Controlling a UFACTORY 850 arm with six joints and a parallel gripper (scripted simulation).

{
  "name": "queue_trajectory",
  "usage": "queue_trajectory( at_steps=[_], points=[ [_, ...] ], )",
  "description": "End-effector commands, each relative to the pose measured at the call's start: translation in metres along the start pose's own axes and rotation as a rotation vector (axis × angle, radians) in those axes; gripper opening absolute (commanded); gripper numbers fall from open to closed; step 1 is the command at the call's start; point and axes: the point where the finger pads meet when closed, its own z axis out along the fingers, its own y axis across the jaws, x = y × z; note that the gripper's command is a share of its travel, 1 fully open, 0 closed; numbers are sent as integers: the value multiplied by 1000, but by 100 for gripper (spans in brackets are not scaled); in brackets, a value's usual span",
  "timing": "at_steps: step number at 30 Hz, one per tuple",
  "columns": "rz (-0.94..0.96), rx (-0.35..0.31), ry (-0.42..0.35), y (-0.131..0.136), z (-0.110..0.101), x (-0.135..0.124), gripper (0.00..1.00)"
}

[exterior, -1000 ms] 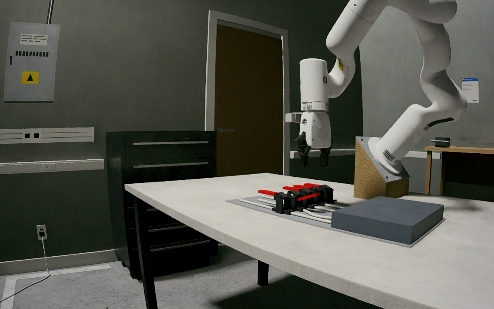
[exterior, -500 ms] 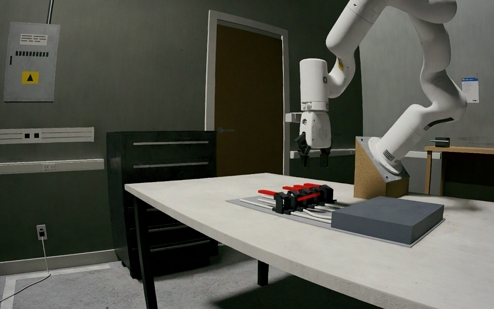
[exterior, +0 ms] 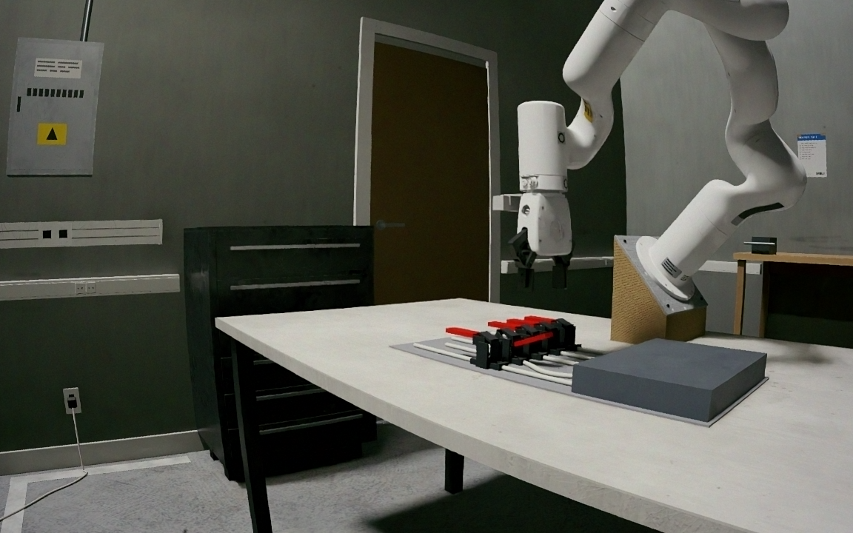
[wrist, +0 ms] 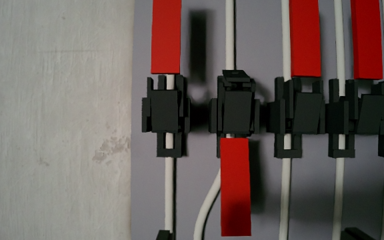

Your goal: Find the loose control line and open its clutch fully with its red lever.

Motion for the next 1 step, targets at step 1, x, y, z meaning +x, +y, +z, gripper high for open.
queue_trajectory(
  at_steps=[1],
  points=[
    [-1, 1, 1, -1, -1, 0, 100]
  ],
)
